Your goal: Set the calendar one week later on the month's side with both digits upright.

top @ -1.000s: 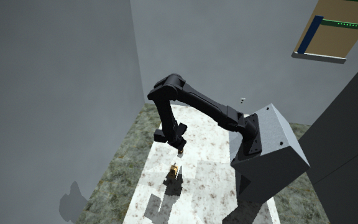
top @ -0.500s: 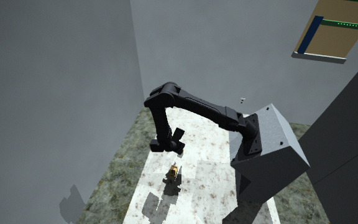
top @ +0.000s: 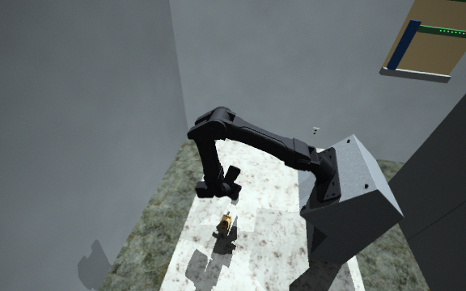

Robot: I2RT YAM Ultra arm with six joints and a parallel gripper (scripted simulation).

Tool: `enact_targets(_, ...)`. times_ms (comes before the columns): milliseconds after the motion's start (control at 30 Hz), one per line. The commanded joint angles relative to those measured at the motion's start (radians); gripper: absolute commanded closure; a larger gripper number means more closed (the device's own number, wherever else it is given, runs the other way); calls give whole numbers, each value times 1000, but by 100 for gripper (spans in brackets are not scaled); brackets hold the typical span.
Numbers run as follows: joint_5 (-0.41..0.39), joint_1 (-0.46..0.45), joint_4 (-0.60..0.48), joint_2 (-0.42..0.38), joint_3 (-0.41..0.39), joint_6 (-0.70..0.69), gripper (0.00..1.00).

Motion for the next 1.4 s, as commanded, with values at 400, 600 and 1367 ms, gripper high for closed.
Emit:
enact_targets(400,19,-1,-2,26,23,0,55)
enact_targets(600,19,-2,7,60,48,-1,55)
enact_targets(1367,17,-5,35,196,159,-5,55)
